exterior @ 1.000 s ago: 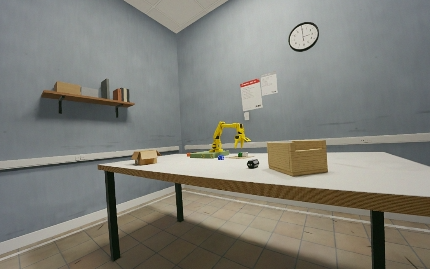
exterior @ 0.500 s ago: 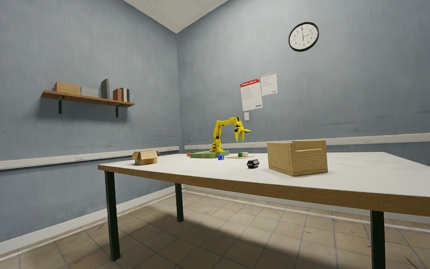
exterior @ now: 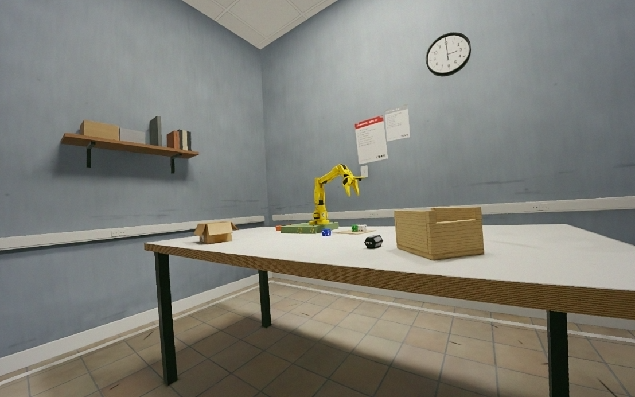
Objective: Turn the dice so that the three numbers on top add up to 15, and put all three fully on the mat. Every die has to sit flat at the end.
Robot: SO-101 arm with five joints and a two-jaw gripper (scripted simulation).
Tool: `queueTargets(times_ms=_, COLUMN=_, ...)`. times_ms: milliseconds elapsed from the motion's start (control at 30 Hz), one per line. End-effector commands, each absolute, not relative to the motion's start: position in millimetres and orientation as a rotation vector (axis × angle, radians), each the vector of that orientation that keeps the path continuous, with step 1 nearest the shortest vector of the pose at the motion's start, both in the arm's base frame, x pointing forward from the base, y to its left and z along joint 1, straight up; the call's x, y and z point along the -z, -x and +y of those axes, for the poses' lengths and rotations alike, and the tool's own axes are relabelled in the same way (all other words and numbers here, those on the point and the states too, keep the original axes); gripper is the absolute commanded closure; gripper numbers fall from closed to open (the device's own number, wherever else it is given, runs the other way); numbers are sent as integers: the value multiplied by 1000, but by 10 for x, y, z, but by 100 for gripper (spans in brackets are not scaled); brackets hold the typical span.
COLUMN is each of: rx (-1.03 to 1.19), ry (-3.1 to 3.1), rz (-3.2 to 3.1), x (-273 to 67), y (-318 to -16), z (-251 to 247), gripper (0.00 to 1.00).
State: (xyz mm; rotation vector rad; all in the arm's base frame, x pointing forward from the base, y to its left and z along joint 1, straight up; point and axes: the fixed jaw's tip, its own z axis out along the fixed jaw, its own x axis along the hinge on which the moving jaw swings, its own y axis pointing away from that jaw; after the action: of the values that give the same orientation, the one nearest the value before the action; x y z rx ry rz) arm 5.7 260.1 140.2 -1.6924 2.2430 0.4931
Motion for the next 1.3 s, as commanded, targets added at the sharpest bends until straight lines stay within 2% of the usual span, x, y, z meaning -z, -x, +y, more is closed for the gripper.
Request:
queueTargets(times_ms=0, rx=-524, ry=1687, rz=2225, x=-1474, y=-26, z=2591, gripper=65)
queueTargets(times_ms=267, rx=-525, ry=1556, rz=2318, x=-1463, y=-173, z=2593, gripper=65)
queueTargets(times_ms=533, rx=-522, ry=1029, rz=2604, x=-1408, y=-713, z=2516, gripper=65)
queueTargets(times_ms=600, rx=-522, ry=1029, rz=2604, x=-1408, y=-713, z=2516, gripper=65)
queueTargets(times_ms=633, rx=-524, ry=845, rz=2668, x=-1397, y=-891, z=2471, gripper=65)
queueTargets(times_ms=1067, rx=-533, ry=-27, rz=2797, x=-1337, y=-1636, z=2105, gripper=65)
queueTargets(times_ms=1267, rx=-529, ry=-37, rz=2800, x=-1327, y=-1646, z=2101, gripper=65)
